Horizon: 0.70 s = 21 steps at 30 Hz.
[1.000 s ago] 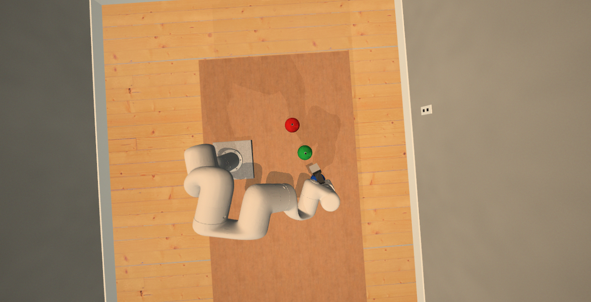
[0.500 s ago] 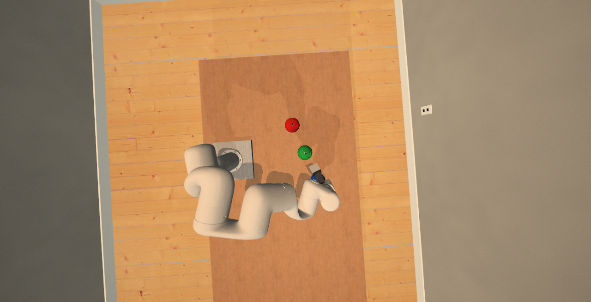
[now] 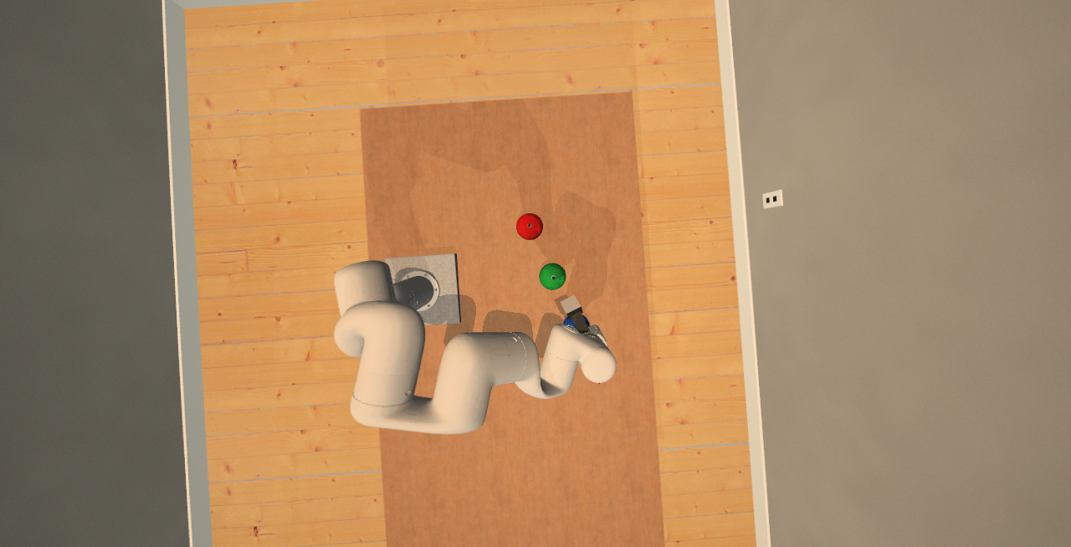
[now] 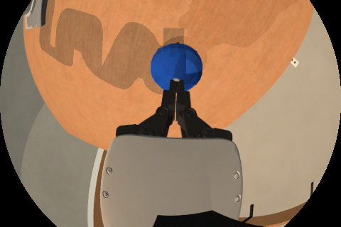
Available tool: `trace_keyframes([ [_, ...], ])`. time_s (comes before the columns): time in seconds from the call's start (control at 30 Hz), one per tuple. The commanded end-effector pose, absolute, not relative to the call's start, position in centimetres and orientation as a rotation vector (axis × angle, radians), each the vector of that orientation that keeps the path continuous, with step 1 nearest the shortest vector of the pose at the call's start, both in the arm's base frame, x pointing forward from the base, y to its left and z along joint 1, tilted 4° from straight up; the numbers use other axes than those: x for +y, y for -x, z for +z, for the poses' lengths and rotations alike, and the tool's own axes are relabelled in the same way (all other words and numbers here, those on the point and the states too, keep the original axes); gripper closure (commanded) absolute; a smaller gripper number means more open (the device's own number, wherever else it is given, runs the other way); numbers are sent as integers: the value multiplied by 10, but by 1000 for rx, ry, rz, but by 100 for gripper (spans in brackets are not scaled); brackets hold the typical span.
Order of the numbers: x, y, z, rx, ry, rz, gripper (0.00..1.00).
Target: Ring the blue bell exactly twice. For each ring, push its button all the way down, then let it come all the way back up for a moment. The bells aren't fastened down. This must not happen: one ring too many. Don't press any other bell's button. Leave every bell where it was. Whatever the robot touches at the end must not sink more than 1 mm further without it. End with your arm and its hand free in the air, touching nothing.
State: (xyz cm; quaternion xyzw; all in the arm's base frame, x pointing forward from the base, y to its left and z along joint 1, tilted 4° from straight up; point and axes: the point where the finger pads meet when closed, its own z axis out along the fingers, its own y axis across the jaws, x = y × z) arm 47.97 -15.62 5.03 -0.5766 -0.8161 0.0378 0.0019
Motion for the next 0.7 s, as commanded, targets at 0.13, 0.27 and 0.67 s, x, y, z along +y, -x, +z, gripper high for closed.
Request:
trace_keyframes([
  [0.13,-156,-480,50,-2561,1809,119,100],
  [0.27,-156,-480,50,-2561,1809,119,100],
  [0.67,-156,-480,53,-2561,1809,119,100],
])
